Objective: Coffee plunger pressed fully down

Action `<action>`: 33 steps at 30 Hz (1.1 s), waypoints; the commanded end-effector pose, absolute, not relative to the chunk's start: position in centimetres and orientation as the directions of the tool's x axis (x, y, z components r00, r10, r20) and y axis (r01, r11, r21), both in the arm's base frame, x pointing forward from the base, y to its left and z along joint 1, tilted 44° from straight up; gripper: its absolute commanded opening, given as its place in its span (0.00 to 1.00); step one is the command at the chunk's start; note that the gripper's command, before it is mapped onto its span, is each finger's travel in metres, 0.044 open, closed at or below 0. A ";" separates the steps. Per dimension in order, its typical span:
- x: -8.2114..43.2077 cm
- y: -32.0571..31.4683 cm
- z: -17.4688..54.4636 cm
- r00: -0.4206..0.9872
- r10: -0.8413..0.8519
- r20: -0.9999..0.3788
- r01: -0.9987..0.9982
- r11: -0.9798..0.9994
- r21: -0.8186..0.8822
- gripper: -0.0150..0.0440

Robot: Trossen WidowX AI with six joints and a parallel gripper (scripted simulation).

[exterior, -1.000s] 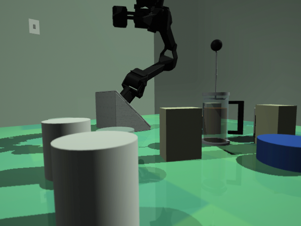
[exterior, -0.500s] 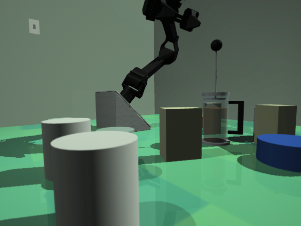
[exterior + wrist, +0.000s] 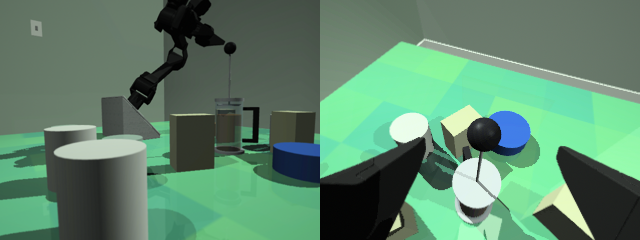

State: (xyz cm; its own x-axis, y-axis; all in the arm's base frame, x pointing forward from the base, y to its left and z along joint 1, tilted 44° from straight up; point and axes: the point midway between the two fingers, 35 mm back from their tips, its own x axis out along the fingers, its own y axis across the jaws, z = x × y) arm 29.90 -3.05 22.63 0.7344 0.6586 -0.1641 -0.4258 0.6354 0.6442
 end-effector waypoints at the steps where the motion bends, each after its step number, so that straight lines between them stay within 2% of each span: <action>1: 29.7 -2.3 22.3 0.731 0.666 -0.150 -0.439 0.627 0.643 1.00; 31: 32.7 0.4 21.7 0.732 0.665 -0.148 -0.440 0.627 0.642 1.00; 33: 32.7 0.4 21.7 0.732 0.665 -0.148 -0.440 0.627 0.642 0.91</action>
